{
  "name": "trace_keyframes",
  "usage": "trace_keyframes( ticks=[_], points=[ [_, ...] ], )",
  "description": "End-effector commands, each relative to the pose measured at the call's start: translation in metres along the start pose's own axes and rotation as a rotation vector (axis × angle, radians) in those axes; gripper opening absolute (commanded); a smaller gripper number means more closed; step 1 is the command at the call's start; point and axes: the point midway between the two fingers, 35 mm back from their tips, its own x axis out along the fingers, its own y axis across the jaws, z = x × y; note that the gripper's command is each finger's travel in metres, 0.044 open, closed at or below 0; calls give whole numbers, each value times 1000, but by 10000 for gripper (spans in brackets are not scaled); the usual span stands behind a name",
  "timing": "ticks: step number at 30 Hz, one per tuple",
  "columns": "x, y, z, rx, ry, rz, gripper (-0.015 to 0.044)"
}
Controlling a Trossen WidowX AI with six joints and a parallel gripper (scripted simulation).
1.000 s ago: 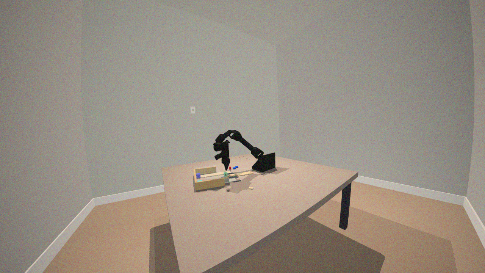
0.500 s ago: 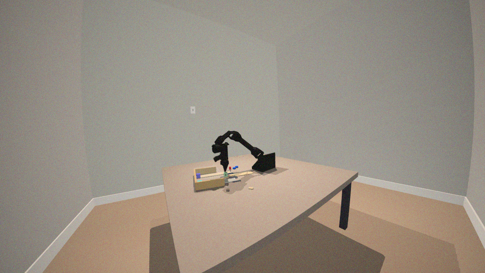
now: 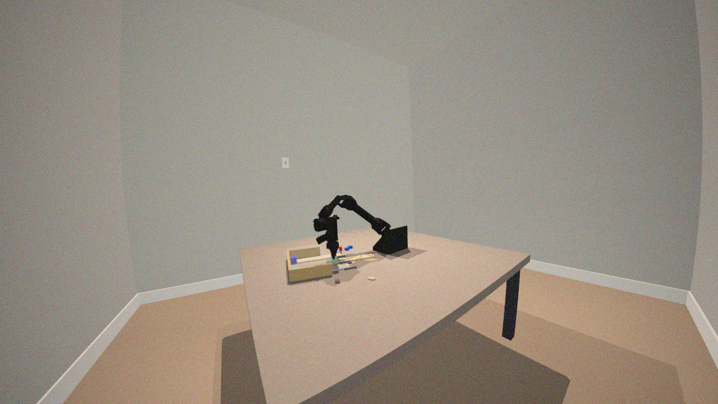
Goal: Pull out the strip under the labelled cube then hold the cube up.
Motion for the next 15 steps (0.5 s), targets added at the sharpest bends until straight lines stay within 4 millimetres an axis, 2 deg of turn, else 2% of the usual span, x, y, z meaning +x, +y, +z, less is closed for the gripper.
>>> trace_keyframes(
  ticks=[1, 15],
  points=[
    [11, -2, -3, -9, 3, -12, 250],
    [16, -3, -3, -9, 3, -12, 250]
  ],
)
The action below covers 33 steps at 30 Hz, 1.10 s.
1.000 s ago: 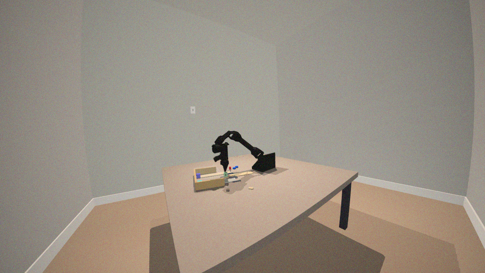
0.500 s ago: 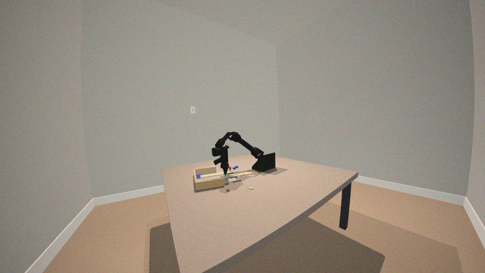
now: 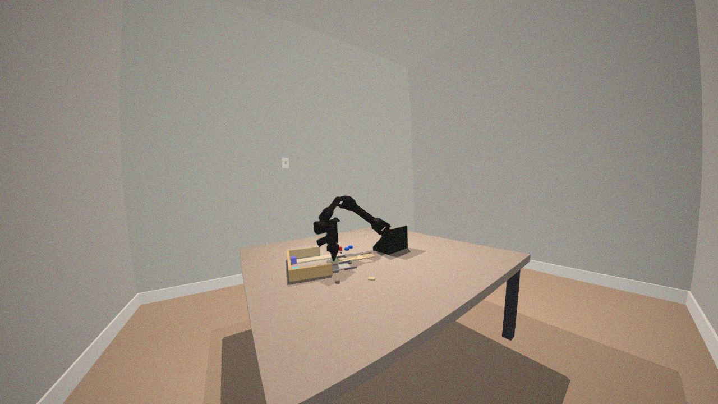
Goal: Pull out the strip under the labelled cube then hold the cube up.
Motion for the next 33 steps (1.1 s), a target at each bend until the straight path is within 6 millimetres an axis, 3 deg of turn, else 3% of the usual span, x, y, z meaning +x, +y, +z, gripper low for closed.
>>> trace_keyframes(
  ticks=[1, 2, 6, 13, 17, 28, 33],
  points=[
    [2, -1, -2, -9, 0, -8, 250],
    [2, -1, -2, -9, 0, -8, 250],
    [0, 0, 0, 0, 0, 0, 145],
    [0, 0, 0, 0, 0, 0, 98],
    [-2, -1, -3, -1, 1, 0, 0],
    [-40, -23, -52, -11, 4, -7, 0],
    [-42, -25, -55, -11, 4, -8, 0]
  ],
)
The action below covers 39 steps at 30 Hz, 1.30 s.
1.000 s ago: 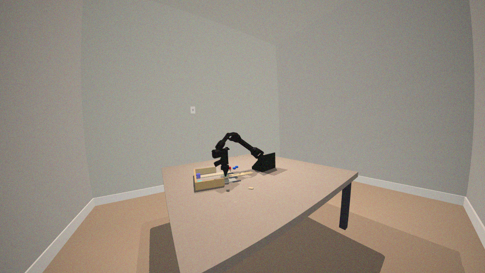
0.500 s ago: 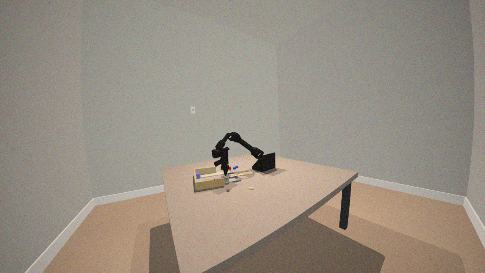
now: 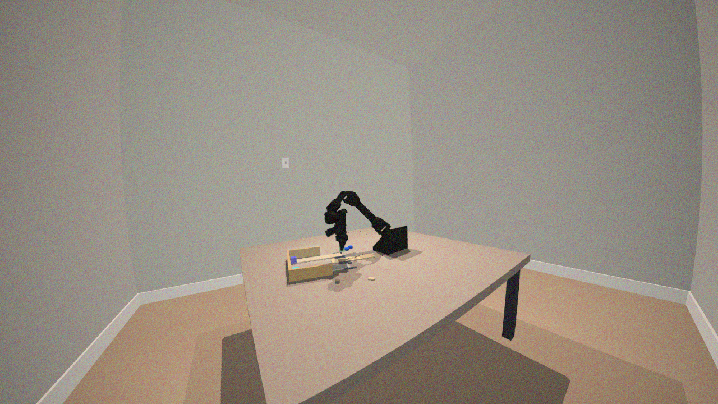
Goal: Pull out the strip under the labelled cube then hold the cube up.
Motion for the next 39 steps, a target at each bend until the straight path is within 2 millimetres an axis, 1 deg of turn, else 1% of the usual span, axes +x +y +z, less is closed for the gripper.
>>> trace_keyframes(
  ticks=[1, 4, 16, 20, 22, 27, 29, 39],
  points=[
    [1, -4, -8, -3, 14, -9, 0],
    [1, -5, -10, -3, 14, -9, 0],
    [0, -23, -49, -4, 16, -9, 0],
    [0, -24, -50, -4, 16, -9, 0],
    [-3, -23, -50, -4, 16, -9, 0],
    [-28, -23, -49, -5, 17, -8, 0],
    [-35, -23, -50, -5, 17, -8, 0],
    [-36, -23, -50, -5, 17, -8, 0]
  ],
)
